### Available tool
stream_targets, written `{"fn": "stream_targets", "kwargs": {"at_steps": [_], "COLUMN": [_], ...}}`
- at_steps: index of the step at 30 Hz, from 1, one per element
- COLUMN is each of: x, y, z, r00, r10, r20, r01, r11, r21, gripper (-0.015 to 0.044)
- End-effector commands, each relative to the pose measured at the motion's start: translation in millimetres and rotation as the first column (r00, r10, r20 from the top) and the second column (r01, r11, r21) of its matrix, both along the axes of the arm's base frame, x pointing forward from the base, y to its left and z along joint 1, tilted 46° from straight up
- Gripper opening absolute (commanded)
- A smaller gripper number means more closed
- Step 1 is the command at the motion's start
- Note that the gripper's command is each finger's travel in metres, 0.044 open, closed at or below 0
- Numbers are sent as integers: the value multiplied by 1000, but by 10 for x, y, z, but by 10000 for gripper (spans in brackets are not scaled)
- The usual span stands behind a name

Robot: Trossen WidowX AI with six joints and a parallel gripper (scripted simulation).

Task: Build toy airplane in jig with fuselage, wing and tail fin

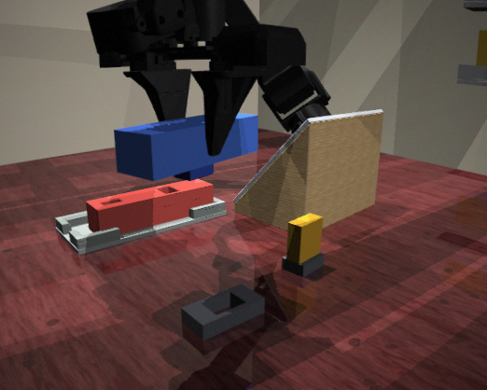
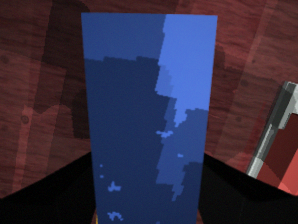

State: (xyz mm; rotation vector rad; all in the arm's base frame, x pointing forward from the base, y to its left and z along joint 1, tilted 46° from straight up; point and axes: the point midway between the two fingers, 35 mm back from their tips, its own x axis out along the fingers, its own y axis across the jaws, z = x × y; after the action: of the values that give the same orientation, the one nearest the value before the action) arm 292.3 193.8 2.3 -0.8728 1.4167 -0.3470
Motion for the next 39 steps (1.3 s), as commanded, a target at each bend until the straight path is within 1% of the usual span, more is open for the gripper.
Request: {"fn": "stream_targets", "kwargs": {"at_steps": [1,11,20,39], "x": [3,7,-18,-159], "y": [-79,-331,-569,-1091], "z": [109,323,499,810], "r00": [998,970,920,736], "r10": [56,178,281,463], "r20": [-42,-164,-274,-494], "r01": [-56,-183,-297,-523], "r11": [998,983,955,852], "r21": [-6,-20,-20,19], "gripper": [0,0,0,0]}}
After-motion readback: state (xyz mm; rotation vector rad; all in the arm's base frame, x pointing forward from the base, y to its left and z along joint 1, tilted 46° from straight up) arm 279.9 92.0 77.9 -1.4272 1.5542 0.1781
